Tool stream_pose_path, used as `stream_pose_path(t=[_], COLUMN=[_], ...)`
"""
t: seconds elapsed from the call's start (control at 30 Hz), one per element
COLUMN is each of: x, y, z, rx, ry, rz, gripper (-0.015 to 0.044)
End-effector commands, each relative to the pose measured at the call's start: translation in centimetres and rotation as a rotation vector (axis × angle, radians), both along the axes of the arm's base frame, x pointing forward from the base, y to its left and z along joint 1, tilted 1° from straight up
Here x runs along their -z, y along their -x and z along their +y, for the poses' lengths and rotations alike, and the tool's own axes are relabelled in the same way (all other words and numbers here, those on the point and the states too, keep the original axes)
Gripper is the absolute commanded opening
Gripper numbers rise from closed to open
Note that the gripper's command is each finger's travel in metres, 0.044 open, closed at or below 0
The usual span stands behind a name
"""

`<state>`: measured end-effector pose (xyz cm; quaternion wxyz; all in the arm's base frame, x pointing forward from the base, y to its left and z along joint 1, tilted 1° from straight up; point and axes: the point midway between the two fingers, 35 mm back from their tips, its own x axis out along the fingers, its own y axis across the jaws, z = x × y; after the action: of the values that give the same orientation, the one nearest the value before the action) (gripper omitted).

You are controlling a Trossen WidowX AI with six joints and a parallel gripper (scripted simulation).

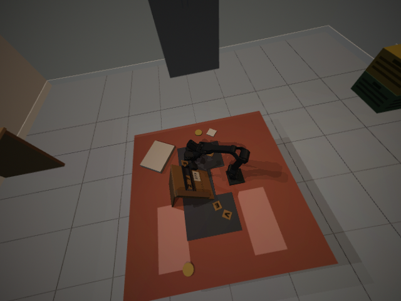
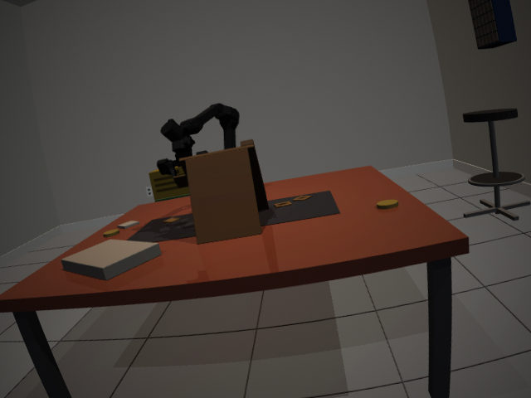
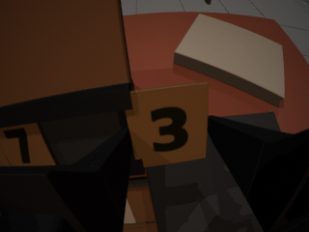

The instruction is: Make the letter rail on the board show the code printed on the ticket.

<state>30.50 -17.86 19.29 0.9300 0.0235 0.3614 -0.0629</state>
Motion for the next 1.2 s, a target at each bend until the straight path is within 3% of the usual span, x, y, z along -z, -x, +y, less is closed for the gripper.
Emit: stream_pose_path(t=[0.0, 1.17], x=[0.1, 0.1], y=[0.0, -0.2], z=[0.2, 1.9], rx=[0.007, 0.007], ry=[-0.001, -0.002], rz=[0.001, 0.000], gripper=[0.0000, 0.0000])
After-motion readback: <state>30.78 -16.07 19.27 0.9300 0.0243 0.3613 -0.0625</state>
